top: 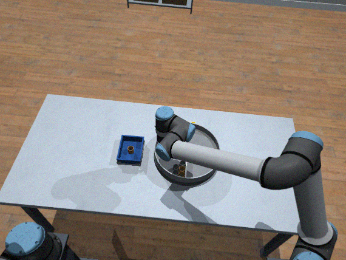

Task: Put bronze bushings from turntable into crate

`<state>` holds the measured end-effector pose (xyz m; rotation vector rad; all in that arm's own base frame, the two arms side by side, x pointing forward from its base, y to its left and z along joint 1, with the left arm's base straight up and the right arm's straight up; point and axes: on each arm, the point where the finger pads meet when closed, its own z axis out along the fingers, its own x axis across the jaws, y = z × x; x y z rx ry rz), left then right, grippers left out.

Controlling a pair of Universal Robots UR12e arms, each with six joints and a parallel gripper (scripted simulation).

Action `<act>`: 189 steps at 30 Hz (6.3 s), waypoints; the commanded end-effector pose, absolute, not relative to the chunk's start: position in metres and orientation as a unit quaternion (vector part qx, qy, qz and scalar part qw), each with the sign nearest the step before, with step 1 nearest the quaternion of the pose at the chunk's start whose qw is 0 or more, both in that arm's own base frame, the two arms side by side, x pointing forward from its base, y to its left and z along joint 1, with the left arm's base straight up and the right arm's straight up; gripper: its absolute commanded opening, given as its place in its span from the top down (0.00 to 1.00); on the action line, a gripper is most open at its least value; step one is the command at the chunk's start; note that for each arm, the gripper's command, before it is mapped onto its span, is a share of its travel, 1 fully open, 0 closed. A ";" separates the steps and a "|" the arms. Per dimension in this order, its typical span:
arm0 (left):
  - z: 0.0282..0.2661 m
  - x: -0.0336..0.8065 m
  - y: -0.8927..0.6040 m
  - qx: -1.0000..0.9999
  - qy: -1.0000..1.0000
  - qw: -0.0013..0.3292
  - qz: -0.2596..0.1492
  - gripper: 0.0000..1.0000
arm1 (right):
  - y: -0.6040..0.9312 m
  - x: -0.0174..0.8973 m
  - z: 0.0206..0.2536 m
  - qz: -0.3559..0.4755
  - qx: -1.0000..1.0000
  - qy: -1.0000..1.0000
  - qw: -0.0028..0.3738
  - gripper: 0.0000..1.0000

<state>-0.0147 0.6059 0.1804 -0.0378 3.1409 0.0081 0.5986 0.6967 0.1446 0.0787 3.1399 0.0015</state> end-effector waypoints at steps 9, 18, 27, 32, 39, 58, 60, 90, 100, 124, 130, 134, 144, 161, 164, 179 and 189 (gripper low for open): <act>0.177 -0.016 0.604 -0.014 1.000 0.000 0.000 0.00 | 0.637 0.582 0.141 0.001 0.006 1.000 0.000 0.64; 0.177 -0.016 0.604 -0.014 1.000 0.000 0.000 0.00 | 0.613 0.575 0.142 0.001 -0.001 1.000 0.000 0.64; 0.177 -0.016 0.604 -0.014 1.000 0.000 0.000 0.00 | 0.596 0.570 0.141 0.001 -0.006 1.000 0.000 0.64; 0.177 -0.016 0.604 -0.014 1.000 0.000 0.000 0.00 | 0.595 0.569 0.140 0.000 -0.007 1.000 0.000 0.64; 0.177 -0.016 0.604 -0.014 1.000 0.000 0.000 0.00 | 0.594 0.569 0.141 0.001 -0.007 1.000 0.000 0.64; 0.177 -0.016 0.604 -0.014 1.000 0.000 0.000 0.00 | 0.594 0.569 0.141 0.001 -0.007 1.000 0.000 0.64; 0.177 -0.016 0.604 -0.014 1.000 0.000 0.000 0.00 | 0.594 0.569 0.141 0.001 -0.007 1.000 0.000 0.64; 0.177 -0.016 0.604 -0.014 1.000 0.000 0.000 0.00 | 0.595 0.572 0.142 0.001 -0.007 1.000 0.001 0.64; 0.177 -0.016 0.604 -0.014 1.000 0.000 0.000 0.00 | 0.595 0.572 0.142 0.001 -0.007 1.000 0.001 0.64; 0.177 -0.016 0.604 -0.014 1.000 0.000 0.000 0.00 | 0.596 0.572 0.142 0.001 -0.007 1.000 0.001 0.64; 0.177 -0.016 0.604 -0.014 1.000 0.000 0.000 0.00 | 0.595 0.572 0.141 0.001 -0.007 1.000 0.000 0.64; 0.177 -0.016 0.604 -0.014 1.000 0.000 0.000 0.00 | 0.595 0.572 0.141 0.001 -0.007 1.000 0.000 0.64; 0.177 -0.016 0.604 -0.014 1.000 0.000 0.000 0.00 | 0.595 0.572 0.141 0.001 -0.007 1.000 0.000 0.64; 0.177 -0.016 0.604 -0.014 1.000 0.000 0.000 0.00 | 0.595 0.572 0.141 0.001 -0.007 1.000 0.000 0.64; 0.177 -0.016 0.604 -0.014 1.000 0.000 0.000 0.00 | 0.594 0.572 0.138 0.000 -0.007 1.000 0.000 0.64; 0.177 -0.016 0.604 -0.014 1.000 0.000 0.000 0.00 | 0.596 0.572 0.122 0.003 -0.007 1.000 0.002 0.64; 0.177 -0.016 0.604 -0.014 1.000 0.000 0.000 0.00 | 0.594 0.571 0.118 0.000 -0.007 1.000 0.000 0.64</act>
